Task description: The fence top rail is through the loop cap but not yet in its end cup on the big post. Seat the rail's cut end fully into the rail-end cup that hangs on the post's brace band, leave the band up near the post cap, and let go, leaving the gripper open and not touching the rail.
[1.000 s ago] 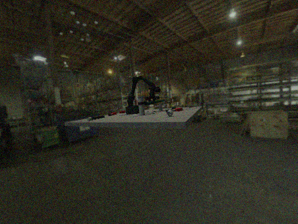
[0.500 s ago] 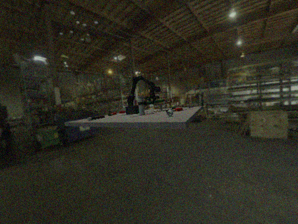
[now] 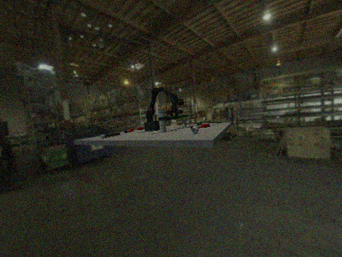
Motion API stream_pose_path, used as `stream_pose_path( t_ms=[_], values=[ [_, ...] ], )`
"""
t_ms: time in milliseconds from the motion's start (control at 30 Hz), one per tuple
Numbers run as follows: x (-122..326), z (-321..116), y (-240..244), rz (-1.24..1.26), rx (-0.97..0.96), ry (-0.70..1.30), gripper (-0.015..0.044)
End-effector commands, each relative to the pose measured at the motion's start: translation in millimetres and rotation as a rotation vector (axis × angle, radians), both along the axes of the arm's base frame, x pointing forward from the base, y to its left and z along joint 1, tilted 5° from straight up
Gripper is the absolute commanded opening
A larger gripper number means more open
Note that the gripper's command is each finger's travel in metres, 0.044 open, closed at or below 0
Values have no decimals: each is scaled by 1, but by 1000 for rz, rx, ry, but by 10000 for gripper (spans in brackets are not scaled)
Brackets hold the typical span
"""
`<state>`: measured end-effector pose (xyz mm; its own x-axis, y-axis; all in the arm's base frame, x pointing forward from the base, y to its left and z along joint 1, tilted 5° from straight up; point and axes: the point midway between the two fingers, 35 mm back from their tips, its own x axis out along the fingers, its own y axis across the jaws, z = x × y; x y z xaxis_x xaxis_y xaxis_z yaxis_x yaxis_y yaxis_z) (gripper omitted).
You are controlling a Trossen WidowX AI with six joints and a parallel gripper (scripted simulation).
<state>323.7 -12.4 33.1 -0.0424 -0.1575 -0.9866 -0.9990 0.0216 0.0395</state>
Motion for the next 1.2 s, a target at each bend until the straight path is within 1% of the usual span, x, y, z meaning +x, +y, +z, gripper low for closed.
stream_pose_path(
  t_ms=[0, 1167],
  values=[
    [0, 0, -8, -2, -8, -3, 0],
    [-1, 2, -8, -2, -12, 4, 0]
  ],
)
